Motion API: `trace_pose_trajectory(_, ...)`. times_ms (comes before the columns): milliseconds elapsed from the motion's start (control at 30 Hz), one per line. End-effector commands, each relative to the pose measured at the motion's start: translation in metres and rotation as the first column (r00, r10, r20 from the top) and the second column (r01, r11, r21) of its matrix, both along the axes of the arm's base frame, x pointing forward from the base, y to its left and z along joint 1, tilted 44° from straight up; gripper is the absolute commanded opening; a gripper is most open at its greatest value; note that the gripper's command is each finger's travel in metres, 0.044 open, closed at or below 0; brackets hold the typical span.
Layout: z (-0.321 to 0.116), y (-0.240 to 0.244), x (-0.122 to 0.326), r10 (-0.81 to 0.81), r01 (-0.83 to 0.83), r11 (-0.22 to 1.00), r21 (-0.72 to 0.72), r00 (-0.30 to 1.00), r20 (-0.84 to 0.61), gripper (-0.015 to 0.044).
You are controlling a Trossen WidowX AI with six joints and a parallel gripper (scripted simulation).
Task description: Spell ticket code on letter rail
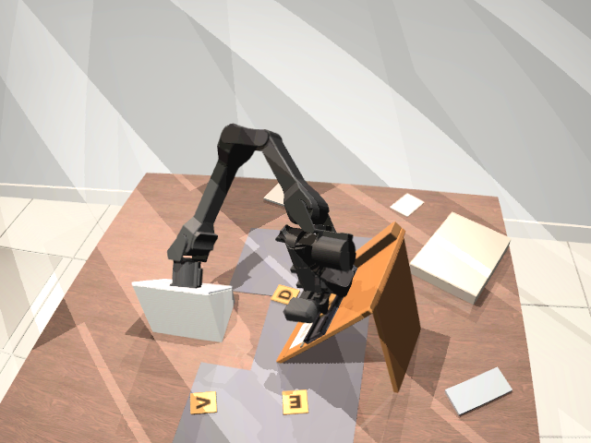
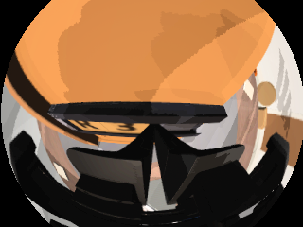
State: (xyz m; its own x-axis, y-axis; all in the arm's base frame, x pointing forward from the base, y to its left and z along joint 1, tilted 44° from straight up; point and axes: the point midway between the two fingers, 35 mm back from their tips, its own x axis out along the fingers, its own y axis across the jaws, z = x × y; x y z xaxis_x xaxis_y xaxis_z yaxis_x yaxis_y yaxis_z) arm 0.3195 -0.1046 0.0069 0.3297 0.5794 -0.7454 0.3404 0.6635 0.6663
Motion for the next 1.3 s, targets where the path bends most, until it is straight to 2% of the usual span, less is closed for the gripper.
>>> trace_pose_trajectory(0,0.002,0.003,0.001,0.002,-0.002,1.0,0.004,1.0,0.003,0.0)
trace_pose_trajectory(1000,0.016,-0.005,-0.025,0.002,-0.002,1.0,0.004,1.0,0.001,0.0)
trace_pose_trajectory(1267,0.069,-0.016,-0.048,-0.168,0.177,0.983,-0.058,0.977,0.13,0.021)
